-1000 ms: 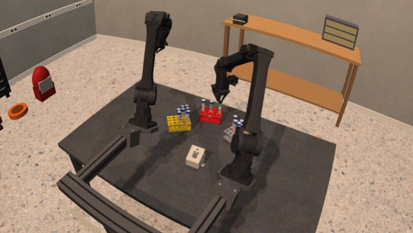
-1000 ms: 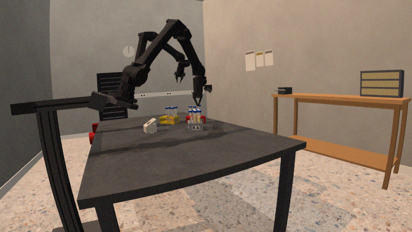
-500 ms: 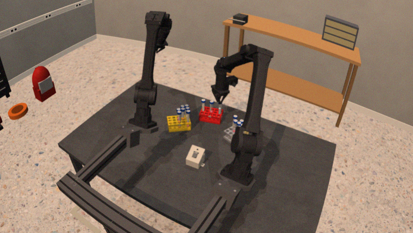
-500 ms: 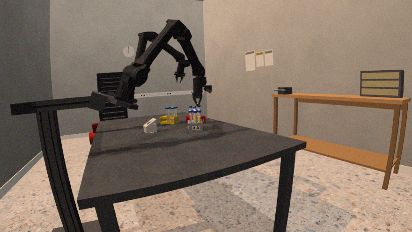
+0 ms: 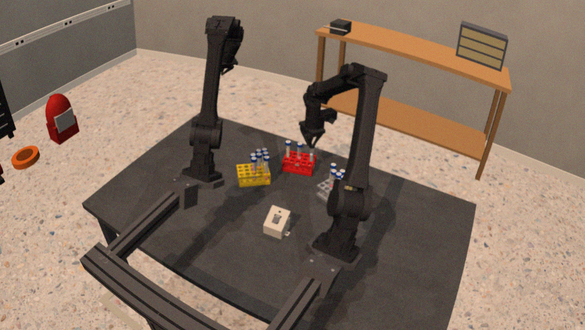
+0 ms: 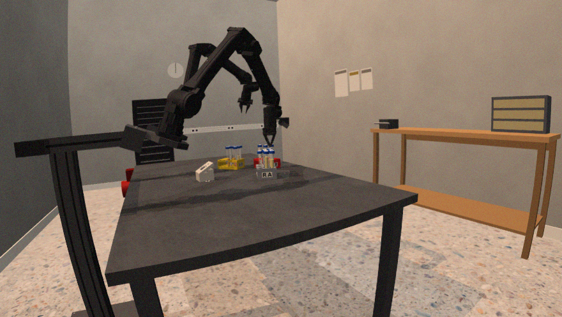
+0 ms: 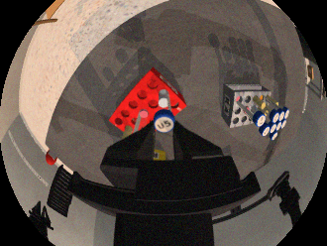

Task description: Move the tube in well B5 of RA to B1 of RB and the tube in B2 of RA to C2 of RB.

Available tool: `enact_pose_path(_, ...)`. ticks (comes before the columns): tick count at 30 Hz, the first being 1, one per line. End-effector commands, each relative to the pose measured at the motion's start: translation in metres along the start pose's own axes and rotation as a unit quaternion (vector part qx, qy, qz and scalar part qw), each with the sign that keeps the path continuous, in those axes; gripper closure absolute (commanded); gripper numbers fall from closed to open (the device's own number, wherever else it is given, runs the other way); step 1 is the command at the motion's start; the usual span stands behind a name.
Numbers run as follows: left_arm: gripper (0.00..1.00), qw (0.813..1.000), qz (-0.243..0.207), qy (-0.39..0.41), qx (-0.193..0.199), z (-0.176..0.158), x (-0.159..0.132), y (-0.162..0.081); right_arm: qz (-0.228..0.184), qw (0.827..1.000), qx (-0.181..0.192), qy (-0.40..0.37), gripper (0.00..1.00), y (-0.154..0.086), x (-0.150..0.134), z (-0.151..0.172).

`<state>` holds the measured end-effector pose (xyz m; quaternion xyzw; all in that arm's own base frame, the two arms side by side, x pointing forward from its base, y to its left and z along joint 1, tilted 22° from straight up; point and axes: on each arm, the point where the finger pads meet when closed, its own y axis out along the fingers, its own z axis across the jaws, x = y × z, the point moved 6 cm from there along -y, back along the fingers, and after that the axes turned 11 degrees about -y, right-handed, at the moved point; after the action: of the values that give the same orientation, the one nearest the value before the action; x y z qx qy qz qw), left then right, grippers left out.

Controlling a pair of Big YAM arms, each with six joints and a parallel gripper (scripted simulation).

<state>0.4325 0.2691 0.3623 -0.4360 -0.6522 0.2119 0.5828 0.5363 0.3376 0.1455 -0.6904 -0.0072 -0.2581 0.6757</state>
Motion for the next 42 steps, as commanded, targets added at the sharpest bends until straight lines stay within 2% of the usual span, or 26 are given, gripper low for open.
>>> enact_pose_path(1,0.7,1.0,-0.013,-0.007,-0.013,-0.006,0.012,-0.013,-0.016,1.0,0.021,0.006,1.0,-0.006,0.02,0.015)
enact_pose_path(22,0.7,1.0,-0.013,-0.007,-0.013,-0.006,0.012,-0.013,-0.019,0.999,0.024,0.009,1.0,-0.006,0.022,0.013)
enact_pose_path(34,0.7,1.0,-0.013,-0.007,-0.013,-0.006,0.012,-0.013,-0.007,1.0,0.008,0.003,1.0,0.006,0.008,-0.002)
enact_pose_path(42,0.7,1.0,-0.013,-0.007,-0.013,-0.006,0.012,-0.013,-0.011,1.0,0.013,0.005,1.0,0.0,0.01,-0.003)
